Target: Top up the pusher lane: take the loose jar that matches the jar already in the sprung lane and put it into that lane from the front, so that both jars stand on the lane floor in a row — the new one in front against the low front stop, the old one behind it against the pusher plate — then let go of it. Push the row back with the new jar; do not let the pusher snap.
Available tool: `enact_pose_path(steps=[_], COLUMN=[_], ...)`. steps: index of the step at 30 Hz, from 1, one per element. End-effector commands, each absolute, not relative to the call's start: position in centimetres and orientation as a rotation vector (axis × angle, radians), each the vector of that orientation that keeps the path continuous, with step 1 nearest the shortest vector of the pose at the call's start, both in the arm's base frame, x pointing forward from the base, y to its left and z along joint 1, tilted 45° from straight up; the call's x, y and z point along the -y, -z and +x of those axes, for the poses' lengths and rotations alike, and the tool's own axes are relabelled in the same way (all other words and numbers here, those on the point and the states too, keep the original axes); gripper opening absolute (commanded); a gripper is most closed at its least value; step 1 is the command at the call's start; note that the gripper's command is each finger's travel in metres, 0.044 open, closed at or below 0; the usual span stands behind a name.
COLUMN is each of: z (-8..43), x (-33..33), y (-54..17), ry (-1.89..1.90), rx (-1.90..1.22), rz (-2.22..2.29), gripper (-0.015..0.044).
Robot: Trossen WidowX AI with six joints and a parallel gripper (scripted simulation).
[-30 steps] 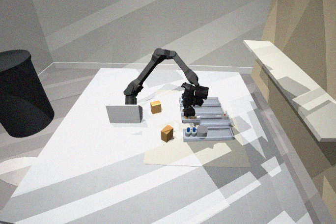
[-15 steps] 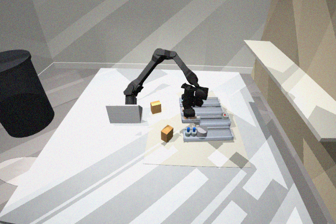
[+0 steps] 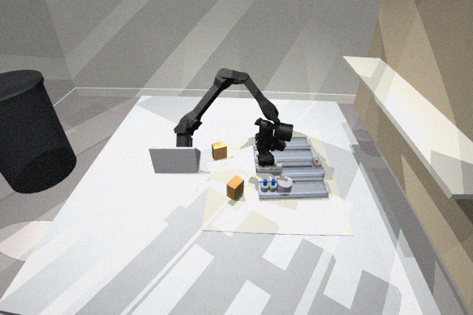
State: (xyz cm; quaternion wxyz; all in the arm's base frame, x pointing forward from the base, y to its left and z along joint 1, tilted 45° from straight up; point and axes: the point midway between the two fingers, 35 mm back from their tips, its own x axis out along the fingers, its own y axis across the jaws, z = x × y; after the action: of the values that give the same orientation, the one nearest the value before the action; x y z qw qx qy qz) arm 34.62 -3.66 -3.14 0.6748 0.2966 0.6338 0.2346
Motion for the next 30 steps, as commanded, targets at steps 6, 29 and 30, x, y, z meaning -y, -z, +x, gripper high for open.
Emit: enact_pose_path(steps=[6, 29, 30], z=[34.96, 34.59, 34.57], x=[3.48, 3.39, 3.39], y=[3.3, 3.38, 3.38], ry=[-0.53, -0.53, -0.53], rx=[-1.411, -1.411, -1.411], rz=[0.671, 0.671, 0.671], gripper=[0.0, 0.0, 0.0])
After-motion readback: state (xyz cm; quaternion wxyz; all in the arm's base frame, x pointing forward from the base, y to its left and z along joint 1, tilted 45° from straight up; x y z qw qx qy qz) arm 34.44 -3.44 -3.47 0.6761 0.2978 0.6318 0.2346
